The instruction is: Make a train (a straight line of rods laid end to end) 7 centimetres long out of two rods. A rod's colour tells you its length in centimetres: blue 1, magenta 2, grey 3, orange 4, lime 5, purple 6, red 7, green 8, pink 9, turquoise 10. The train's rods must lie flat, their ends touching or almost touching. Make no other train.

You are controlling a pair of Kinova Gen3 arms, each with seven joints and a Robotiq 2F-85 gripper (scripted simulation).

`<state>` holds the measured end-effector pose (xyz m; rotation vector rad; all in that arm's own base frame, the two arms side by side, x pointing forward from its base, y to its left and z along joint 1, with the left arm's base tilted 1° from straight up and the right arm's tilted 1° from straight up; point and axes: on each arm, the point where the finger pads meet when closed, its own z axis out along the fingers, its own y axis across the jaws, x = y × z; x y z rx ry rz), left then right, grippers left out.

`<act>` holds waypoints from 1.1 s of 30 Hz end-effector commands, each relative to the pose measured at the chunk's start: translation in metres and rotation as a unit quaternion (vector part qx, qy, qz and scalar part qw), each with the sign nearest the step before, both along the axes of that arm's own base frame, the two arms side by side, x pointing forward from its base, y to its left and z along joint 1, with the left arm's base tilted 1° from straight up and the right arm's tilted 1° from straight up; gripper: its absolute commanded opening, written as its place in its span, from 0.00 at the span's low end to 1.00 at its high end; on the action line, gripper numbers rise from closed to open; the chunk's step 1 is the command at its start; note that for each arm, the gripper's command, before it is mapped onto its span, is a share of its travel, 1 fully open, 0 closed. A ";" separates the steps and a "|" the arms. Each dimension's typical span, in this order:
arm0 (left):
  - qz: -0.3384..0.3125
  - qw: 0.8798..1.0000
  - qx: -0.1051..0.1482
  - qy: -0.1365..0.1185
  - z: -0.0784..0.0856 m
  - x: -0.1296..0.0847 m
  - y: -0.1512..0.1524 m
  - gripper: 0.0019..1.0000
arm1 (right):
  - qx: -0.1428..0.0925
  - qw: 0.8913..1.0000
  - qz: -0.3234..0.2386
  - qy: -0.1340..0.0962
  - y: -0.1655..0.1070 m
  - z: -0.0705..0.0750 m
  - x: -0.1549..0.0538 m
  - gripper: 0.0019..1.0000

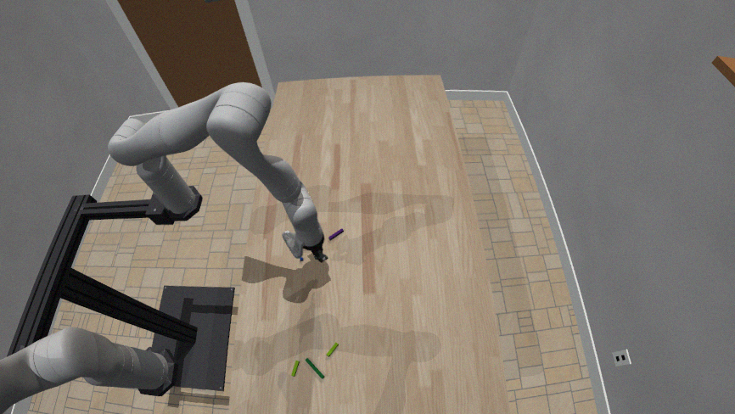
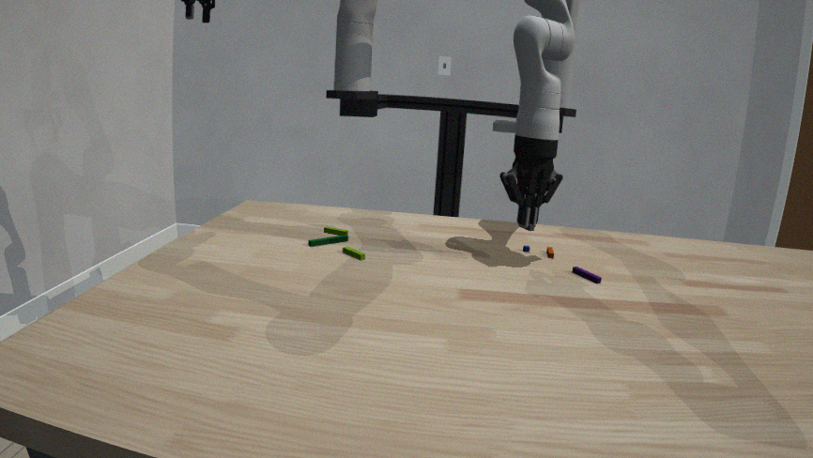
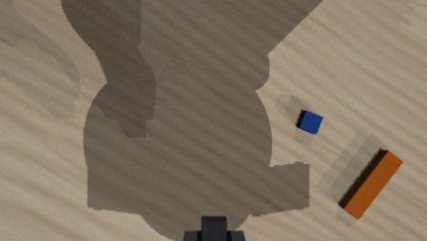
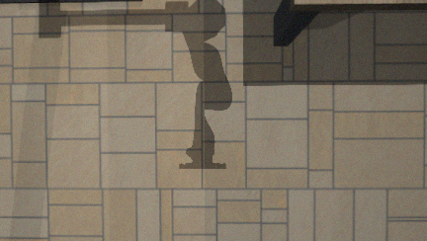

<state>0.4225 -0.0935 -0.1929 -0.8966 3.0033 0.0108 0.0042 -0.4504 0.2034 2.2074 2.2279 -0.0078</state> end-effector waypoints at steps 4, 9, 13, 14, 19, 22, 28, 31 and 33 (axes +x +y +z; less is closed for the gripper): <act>0.000 1.000 0.000 -0.001 -0.026 0.001 0.000 0.17 | -0.001 1.000 0.000 0.000 0.000 0.001 0.000 1.00; 0.000 1.000 0.000 -0.001 -0.037 0.001 0.000 0.17 | -0.001 1.000 0.000 0.000 0.000 0.001 0.000 1.00; 0.000 1.000 0.000 -0.001 -0.048 0.001 0.000 0.17 | -0.001 1.000 0.000 0.000 0.000 0.001 0.000 1.00; 0.000 1.000 0.000 -0.001 -0.049 0.001 0.000 0.17 | -0.001 1.000 0.000 0.000 0.000 0.001 0.000 1.00; 0.000 1.000 0.000 -0.001 -0.052 0.001 0.000 0.17 | -0.001 1.000 0.000 0.000 0.000 0.001 0.000 1.00; 0.000 1.000 0.000 -0.001 -0.052 0.001 0.000 0.17 | -0.001 1.000 0.000 0.000 0.000 0.001 0.000 1.00; 0.000 1.000 0.000 -0.001 -0.052 0.001 0.000 0.17 | -0.001 1.000 0.000 0.000 0.000 0.001 0.000 1.00; 0.000 1.000 0.000 -0.001 -0.052 0.001 0.000 0.17 | -0.001 1.000 0.000 0.000 0.000 0.001 0.000 1.00; 0.000 1.000 0.000 -0.001 -0.052 0.001 0.000 0.17 | -0.001 1.000 0.000 0.000 0.000 0.001 0.000 1.00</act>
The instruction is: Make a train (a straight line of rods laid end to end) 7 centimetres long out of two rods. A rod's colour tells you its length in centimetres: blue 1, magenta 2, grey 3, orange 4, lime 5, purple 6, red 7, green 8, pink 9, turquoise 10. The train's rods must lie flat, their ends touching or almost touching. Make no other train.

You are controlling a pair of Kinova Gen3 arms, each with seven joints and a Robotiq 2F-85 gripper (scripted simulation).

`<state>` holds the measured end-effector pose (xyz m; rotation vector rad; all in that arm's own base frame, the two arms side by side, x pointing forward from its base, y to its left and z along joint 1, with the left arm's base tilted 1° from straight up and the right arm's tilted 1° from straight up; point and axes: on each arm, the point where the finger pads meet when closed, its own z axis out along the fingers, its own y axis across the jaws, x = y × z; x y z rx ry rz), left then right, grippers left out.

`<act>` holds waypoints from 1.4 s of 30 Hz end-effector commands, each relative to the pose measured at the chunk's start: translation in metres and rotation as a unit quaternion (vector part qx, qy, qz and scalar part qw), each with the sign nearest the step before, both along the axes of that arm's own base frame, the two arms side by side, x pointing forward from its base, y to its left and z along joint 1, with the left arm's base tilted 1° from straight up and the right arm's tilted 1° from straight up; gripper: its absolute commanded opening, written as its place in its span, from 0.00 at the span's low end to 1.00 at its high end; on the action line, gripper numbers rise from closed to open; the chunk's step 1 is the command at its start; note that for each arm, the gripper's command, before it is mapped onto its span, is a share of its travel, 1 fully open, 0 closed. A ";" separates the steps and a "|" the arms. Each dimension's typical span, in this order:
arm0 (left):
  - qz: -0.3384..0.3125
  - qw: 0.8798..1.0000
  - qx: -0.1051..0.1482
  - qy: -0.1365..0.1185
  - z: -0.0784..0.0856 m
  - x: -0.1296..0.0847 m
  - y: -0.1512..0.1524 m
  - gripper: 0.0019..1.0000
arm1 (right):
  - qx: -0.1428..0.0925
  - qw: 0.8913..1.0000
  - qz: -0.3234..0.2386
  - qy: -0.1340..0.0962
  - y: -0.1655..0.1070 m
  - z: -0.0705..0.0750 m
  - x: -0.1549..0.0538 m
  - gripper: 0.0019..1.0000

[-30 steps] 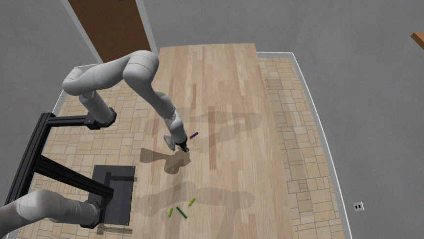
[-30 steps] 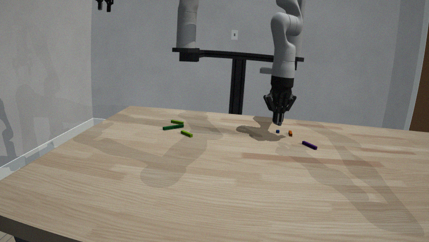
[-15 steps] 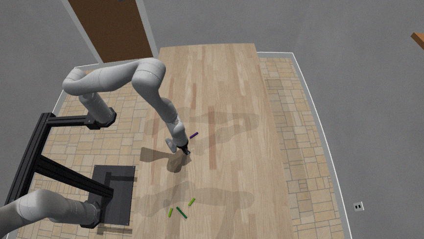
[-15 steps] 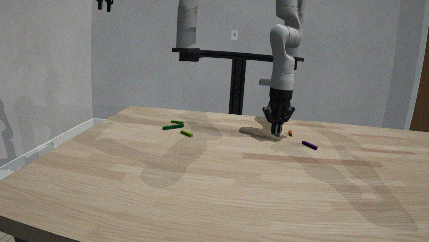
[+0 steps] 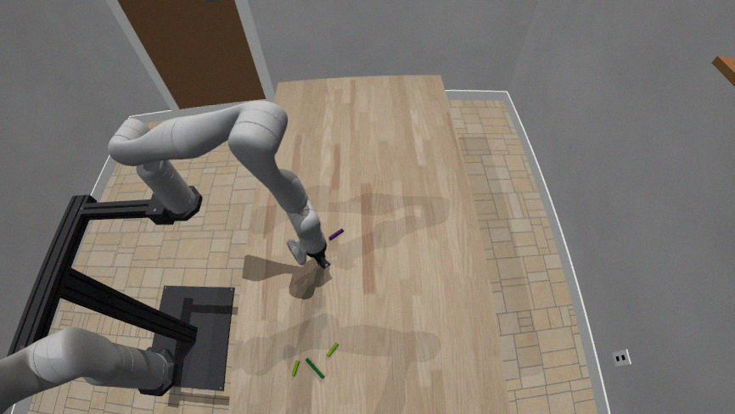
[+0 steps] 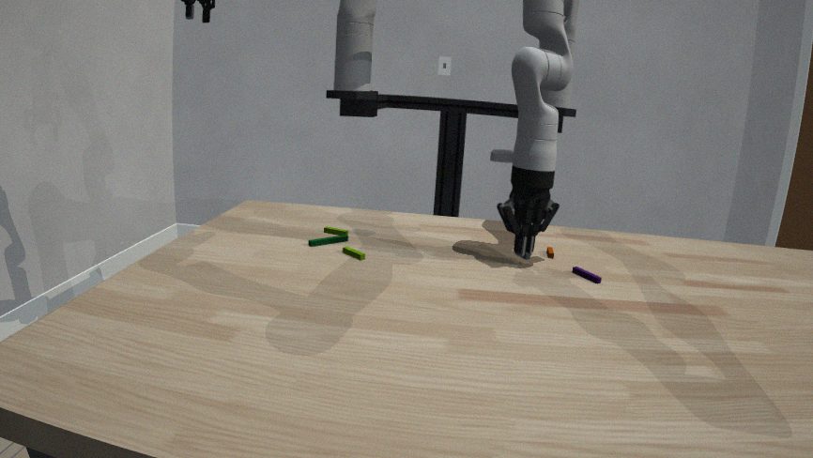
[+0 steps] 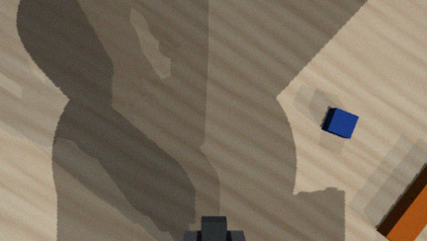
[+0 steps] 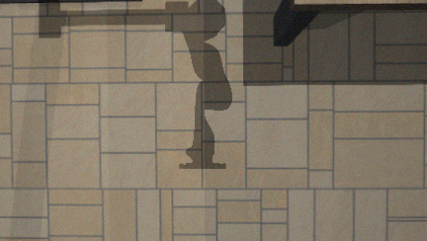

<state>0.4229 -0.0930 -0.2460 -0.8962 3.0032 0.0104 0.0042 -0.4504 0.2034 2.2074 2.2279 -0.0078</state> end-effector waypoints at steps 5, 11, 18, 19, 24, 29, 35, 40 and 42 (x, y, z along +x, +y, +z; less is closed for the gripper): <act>0.000 1.000 0.000 -0.001 0.001 0.001 0.000 0.17 | -0.001 1.000 0.000 0.000 0.000 0.001 0.000 1.00; 0.000 1.000 0.000 -0.001 0.001 0.001 0.000 0.17 | -0.001 1.000 0.000 0.000 0.000 0.001 0.000 1.00; 0.000 1.000 0.000 -0.001 0.001 0.001 0.000 0.17 | -0.001 1.000 0.000 0.000 0.000 0.001 0.000 1.00; 0.000 1.000 0.000 -0.001 0.001 0.001 0.000 0.17 | -0.001 1.000 0.000 0.000 0.000 0.001 0.000 1.00; 0.000 1.000 0.000 -0.001 0.000 0.001 0.000 0.17 | -0.001 1.000 0.000 0.000 0.000 0.001 0.000 1.00; 0.000 1.000 0.000 -0.001 -0.001 0.001 0.000 0.17 | -0.001 1.000 0.000 0.000 0.000 0.001 0.000 1.00; 0.000 1.000 0.000 -0.001 -0.005 0.001 0.000 0.17 | -0.001 1.000 0.000 0.000 0.000 0.001 0.000 1.00; 0.000 1.000 0.000 -0.001 -0.009 0.001 0.000 0.17 | -0.001 1.000 0.000 0.000 0.000 0.001 0.000 1.00; 0.000 1.000 0.000 -0.001 -0.010 0.001 0.000 0.17 | -0.001 1.000 0.000 0.000 0.000 0.001 0.000 1.00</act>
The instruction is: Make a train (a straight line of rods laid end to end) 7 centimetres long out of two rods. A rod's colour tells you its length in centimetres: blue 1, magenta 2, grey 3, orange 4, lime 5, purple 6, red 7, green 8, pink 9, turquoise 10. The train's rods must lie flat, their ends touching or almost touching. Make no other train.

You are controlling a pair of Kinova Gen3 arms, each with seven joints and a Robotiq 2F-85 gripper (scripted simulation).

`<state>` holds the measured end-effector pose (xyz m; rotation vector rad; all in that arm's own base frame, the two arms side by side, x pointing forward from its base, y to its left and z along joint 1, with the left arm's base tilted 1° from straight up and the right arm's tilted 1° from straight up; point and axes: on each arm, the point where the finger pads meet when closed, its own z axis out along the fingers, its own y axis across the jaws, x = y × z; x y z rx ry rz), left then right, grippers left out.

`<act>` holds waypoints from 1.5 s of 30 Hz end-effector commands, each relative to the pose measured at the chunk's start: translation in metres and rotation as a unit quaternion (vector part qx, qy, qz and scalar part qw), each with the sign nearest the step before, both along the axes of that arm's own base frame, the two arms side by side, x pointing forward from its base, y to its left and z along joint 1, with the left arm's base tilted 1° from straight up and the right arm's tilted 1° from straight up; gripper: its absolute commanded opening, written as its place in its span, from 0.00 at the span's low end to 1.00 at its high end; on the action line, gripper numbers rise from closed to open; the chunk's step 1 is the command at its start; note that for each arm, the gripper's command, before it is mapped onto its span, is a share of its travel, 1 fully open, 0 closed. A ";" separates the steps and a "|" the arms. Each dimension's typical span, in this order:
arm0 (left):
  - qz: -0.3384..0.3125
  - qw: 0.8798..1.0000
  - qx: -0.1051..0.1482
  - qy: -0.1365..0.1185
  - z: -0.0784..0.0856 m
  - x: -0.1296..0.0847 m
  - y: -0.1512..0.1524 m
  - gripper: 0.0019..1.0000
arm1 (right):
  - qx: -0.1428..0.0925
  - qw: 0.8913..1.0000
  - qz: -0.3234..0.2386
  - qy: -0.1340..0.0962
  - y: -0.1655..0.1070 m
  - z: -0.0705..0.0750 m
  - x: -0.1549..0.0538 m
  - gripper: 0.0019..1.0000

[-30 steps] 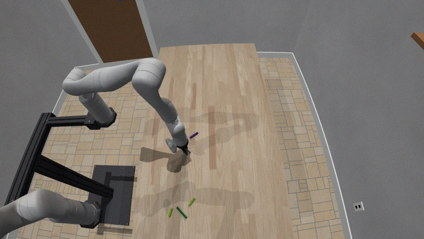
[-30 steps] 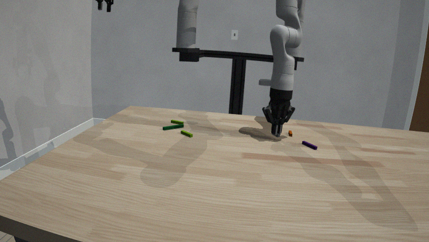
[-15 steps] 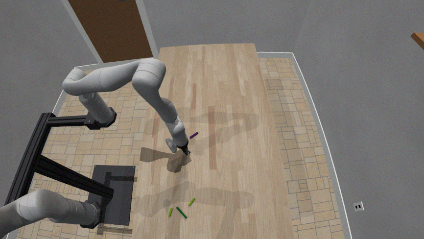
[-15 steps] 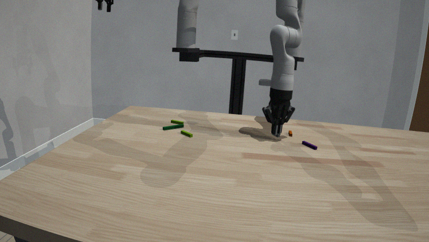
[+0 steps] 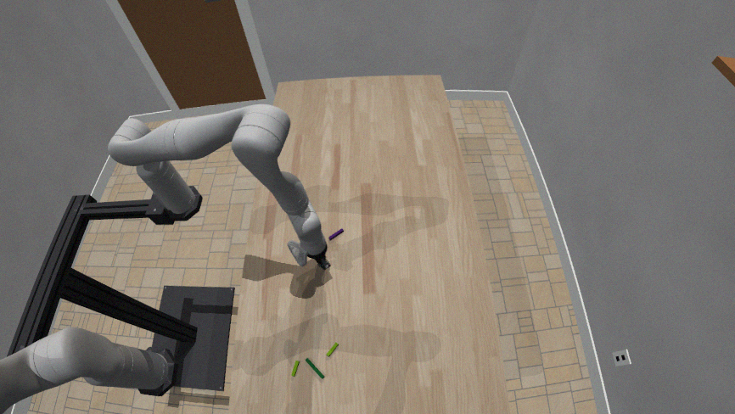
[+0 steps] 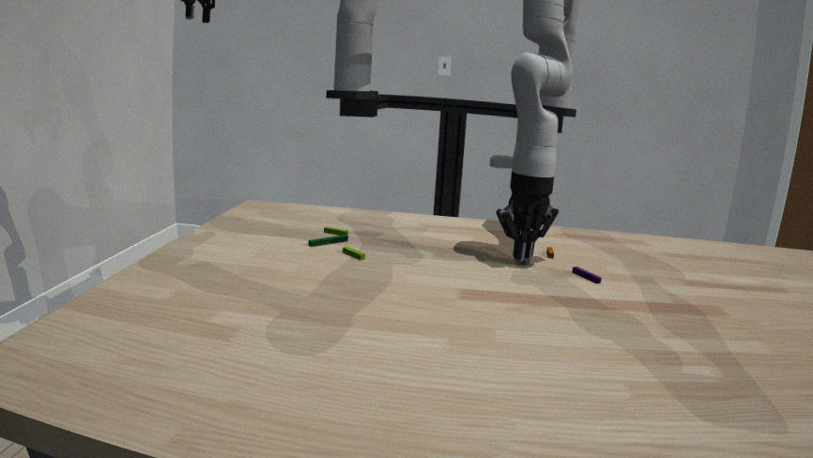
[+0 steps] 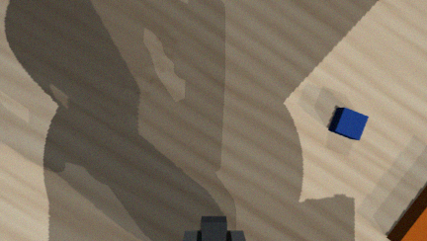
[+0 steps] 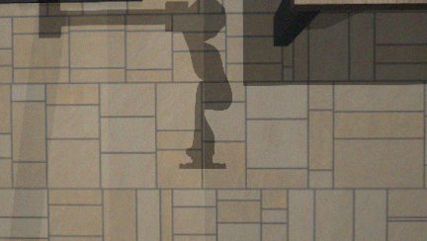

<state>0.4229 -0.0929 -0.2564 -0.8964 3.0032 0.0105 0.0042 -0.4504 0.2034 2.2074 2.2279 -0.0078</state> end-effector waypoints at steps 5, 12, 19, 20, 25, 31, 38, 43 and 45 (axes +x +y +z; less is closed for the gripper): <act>0.000 1.000 0.000 -0.001 -0.001 0.001 0.000 0.17 | -0.001 1.000 0.000 0.000 0.000 0.001 0.000 1.00; 0.000 1.000 0.000 -0.001 -0.001 0.001 0.000 0.17 | -0.001 1.000 0.000 0.000 0.000 0.001 0.000 1.00; 0.000 1.000 0.000 -0.001 -0.001 0.001 0.000 0.17 | -0.001 1.000 0.000 0.000 0.000 0.001 0.000 1.00; 0.000 1.000 0.000 -0.001 -0.001 0.001 0.000 0.17 | -0.001 1.000 0.000 0.000 0.000 0.001 0.000 1.00; 0.000 1.000 0.000 -0.001 -0.001 0.001 0.000 0.17 | -0.001 1.000 0.000 0.000 0.000 0.001 0.000 1.00; 0.000 1.000 0.000 -0.001 -0.001 0.001 0.000 0.17 | -0.001 1.000 0.000 0.000 0.000 0.001 0.000 1.00; 0.000 1.000 0.000 -0.001 -0.001 0.001 0.000 0.17 | -0.001 1.000 0.000 0.000 0.000 0.001 0.000 1.00; 0.000 1.000 0.000 -0.001 -0.001 0.001 0.000 0.20 | -0.001 1.000 0.000 0.000 0.000 0.001 0.000 1.00; 0.000 1.000 0.000 -0.001 -0.001 0.001 0.000 0.23 | -0.001 1.000 0.000 0.000 0.000 0.001 0.000 1.00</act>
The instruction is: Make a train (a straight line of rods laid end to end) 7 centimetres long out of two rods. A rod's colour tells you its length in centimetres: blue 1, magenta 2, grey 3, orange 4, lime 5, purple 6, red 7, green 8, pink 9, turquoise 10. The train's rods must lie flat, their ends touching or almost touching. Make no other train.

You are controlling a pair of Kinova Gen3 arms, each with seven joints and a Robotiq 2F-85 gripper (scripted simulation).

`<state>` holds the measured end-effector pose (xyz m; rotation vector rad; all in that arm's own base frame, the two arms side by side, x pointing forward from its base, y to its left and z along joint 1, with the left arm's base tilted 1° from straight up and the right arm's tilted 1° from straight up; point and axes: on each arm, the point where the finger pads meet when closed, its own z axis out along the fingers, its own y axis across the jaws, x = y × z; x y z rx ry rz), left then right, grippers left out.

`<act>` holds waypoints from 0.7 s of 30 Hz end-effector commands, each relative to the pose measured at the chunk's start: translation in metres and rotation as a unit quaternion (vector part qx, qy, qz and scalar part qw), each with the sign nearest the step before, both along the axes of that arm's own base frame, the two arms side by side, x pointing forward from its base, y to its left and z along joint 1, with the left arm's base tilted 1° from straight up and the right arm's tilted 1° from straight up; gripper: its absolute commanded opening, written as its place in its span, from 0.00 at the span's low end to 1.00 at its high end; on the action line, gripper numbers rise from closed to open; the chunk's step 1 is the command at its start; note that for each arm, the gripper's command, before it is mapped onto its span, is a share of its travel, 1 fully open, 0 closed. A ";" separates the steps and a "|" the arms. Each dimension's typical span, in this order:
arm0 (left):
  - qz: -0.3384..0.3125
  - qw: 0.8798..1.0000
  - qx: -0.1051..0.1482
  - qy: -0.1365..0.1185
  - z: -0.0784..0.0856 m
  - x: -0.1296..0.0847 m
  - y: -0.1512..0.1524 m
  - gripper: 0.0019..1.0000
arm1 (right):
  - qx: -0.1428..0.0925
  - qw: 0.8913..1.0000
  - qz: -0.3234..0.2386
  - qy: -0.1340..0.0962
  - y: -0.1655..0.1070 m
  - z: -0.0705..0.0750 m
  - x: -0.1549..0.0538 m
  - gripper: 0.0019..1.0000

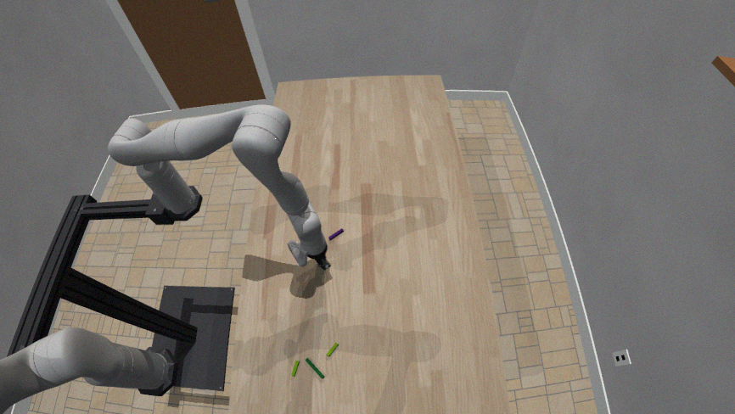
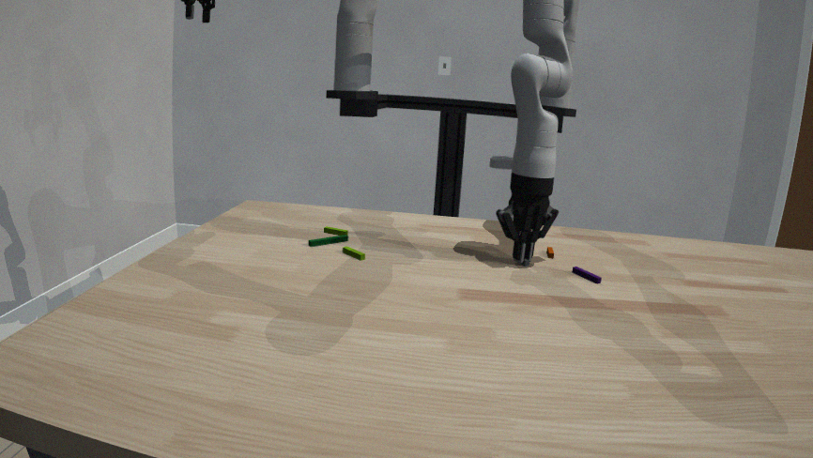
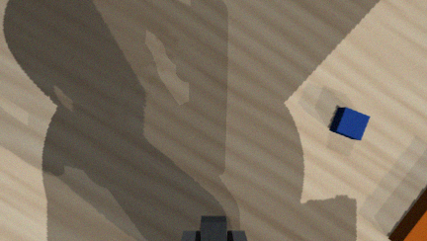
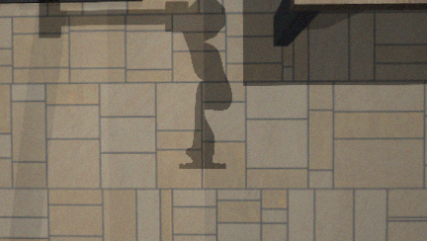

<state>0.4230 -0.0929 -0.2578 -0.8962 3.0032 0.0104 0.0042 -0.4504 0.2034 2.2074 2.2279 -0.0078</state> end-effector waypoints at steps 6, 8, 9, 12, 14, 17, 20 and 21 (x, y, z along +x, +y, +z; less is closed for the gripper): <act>0.000 1.000 0.000 -0.001 0.001 0.001 0.000 0.26 | -0.001 1.000 0.000 0.000 0.000 0.001 0.000 1.00; 0.000 1.000 0.000 -0.001 0.001 0.001 0.000 0.29 | -0.001 1.000 0.000 0.000 0.000 0.001 0.000 1.00; 0.000 1.000 0.000 -0.001 0.001 0.001 0.000 0.29 | -0.001 1.000 0.000 0.000 0.000 0.001 0.000 1.00; 0.000 1.000 0.000 -0.001 0.001 0.001 0.000 0.32 | -0.001 1.000 0.000 0.000 0.000 0.001 0.000 1.00; 0.000 1.000 0.000 -0.001 0.001 0.001 0.000 0.32 | -0.001 1.000 0.000 0.000 0.000 0.001 0.000 1.00; 0.000 1.000 0.000 -0.001 0.001 0.001 0.000 0.32 | -0.001 1.000 0.000 0.000 0.000 0.001 0.000 1.00; 0.000 1.000 0.000 -0.001 0.001 0.001 0.000 0.32 | -0.001 1.000 0.000 0.000 0.000 0.001 0.000 1.00; 0.000 1.000 0.000 -0.001 0.001 0.001 0.000 0.32 | -0.001 1.000 0.000 0.000 0.000 0.001 0.000 1.00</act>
